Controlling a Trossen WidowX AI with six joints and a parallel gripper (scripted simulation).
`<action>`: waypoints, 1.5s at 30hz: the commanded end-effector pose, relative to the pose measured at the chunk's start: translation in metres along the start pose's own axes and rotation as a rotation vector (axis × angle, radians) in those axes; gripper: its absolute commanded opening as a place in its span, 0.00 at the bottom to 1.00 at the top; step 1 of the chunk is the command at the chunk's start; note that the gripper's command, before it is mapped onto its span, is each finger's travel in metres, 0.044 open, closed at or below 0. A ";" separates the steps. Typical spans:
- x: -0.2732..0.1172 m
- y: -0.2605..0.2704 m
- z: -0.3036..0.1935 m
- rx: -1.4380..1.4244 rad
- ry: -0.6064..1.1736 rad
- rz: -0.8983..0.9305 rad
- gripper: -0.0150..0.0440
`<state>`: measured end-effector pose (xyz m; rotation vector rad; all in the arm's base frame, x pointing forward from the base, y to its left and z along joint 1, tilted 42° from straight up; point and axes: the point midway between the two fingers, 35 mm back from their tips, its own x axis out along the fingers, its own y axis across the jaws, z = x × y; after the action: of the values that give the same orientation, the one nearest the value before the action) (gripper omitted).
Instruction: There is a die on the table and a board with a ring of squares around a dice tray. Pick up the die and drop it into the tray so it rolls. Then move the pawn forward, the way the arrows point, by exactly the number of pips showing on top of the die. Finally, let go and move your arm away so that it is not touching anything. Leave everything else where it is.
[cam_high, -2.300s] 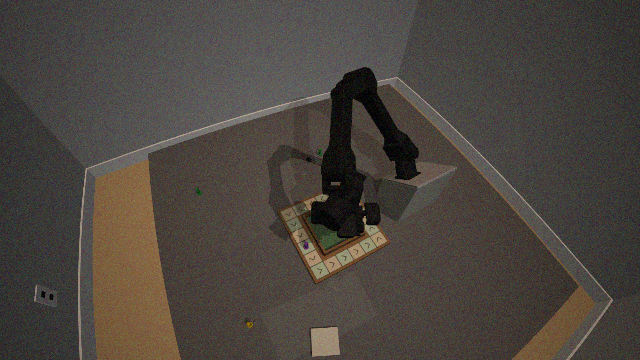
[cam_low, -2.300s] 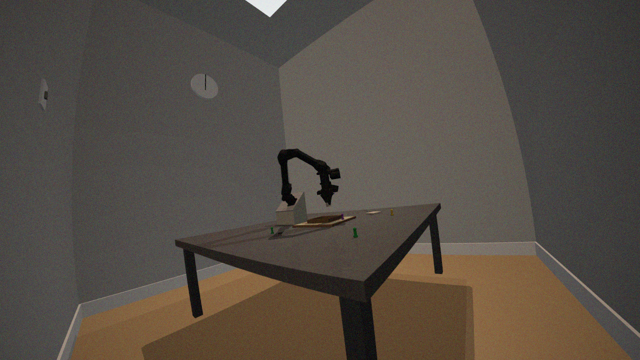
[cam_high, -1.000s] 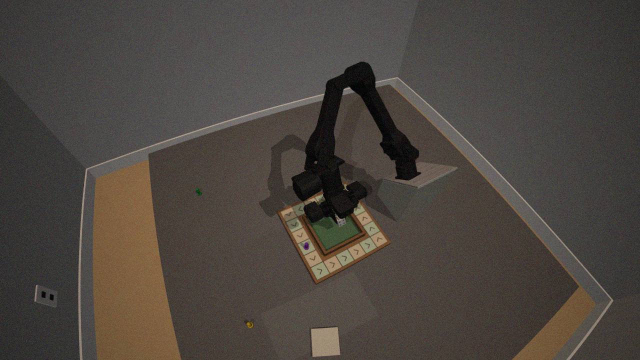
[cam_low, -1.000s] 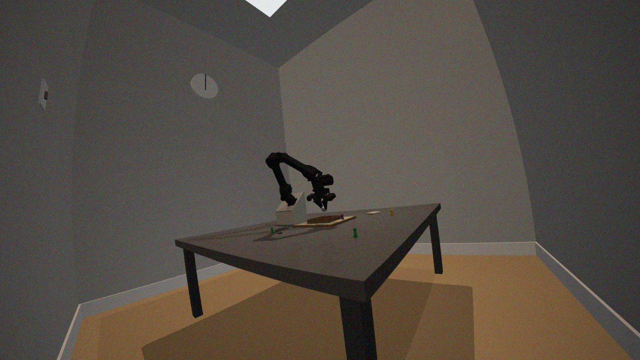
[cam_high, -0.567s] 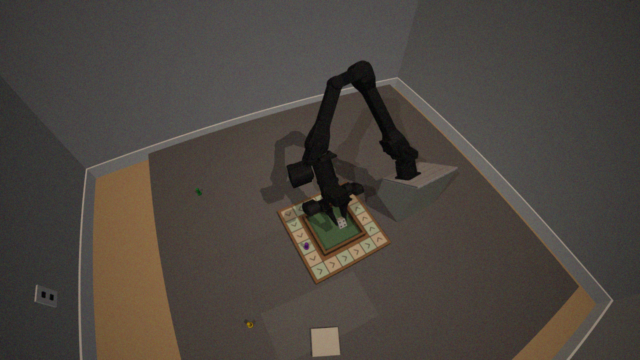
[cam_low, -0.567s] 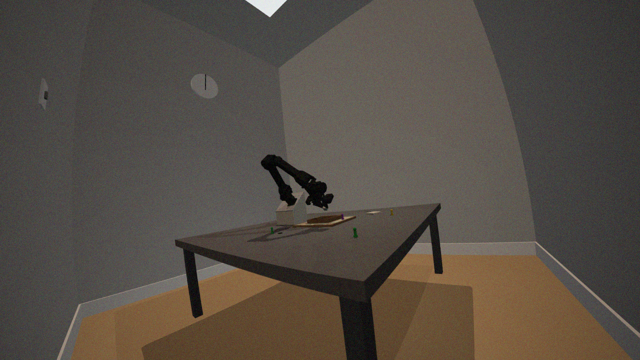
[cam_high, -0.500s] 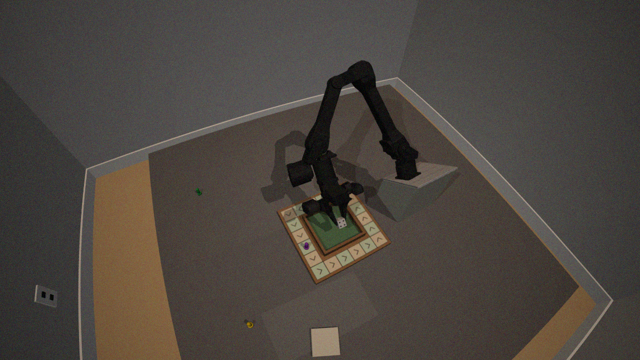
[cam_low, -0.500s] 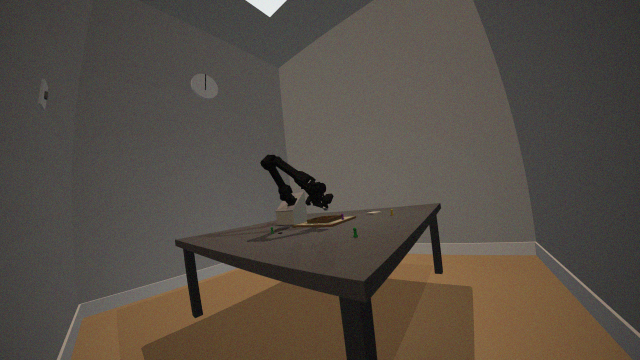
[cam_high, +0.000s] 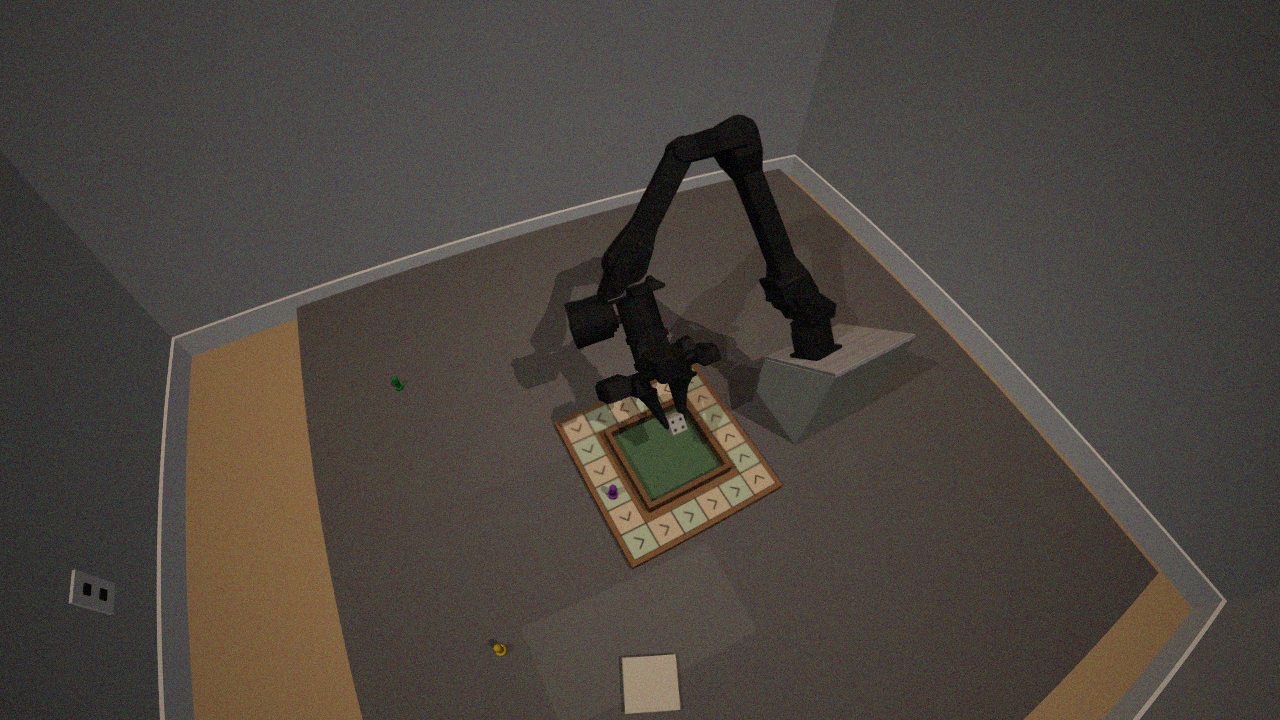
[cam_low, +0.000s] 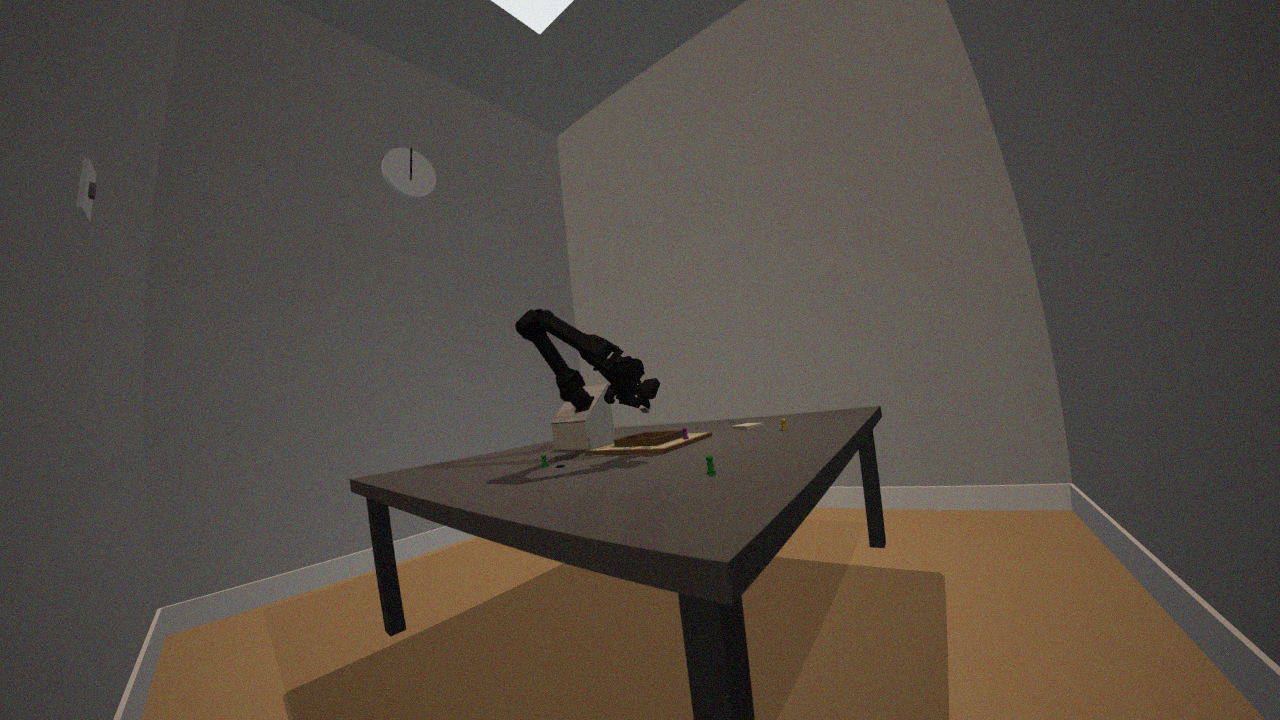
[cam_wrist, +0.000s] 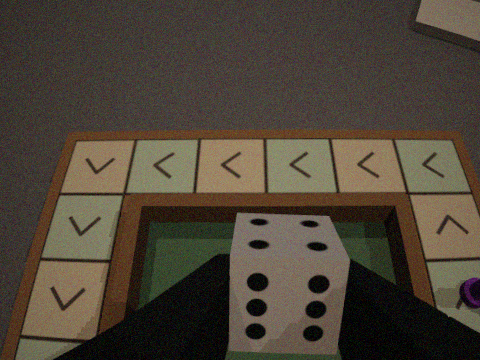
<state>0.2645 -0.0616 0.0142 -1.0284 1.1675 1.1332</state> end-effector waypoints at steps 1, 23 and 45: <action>-0.003 -0.001 0.000 -0.002 -0.005 -0.005 0.25; -0.002 0.000 0.000 0.001 -0.001 -0.001 0.34; 0.010 0.005 0.015 0.033 0.513 0.086 1.00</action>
<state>0.2634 -0.0417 0.0241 -1.1244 1.4062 1.0634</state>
